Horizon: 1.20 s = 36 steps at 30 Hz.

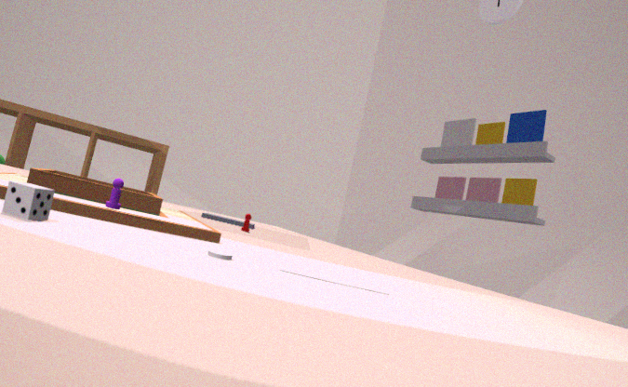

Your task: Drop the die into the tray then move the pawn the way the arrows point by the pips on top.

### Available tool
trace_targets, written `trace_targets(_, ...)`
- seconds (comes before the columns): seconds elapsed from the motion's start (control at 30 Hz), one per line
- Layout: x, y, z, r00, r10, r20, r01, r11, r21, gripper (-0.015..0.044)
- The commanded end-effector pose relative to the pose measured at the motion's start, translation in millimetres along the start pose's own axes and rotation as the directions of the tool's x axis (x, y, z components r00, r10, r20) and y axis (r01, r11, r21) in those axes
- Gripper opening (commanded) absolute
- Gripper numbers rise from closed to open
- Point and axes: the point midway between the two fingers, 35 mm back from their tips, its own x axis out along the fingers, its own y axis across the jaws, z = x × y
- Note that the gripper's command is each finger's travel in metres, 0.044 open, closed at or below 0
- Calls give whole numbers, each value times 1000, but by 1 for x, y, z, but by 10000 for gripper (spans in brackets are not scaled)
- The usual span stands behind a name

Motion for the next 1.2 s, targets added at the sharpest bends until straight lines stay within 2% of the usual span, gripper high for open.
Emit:
trace_targets(0.0,11,-1,-50,991,-16,-133,8,998,-58,275)
trace_targets(0.27,10,-40,-166,892,-135,-431,55,980,-193,275)
trace_targets(0.53,-33,-106,-277,674,-275,-685,115,956,-271,275)
trace_targets(0.83,-131,-186,-373,319,-388,-864,221,918,-331,275)
trace_targets(1.17,-287,-250,-428,-115,-375,-920,401,830,-388,275)
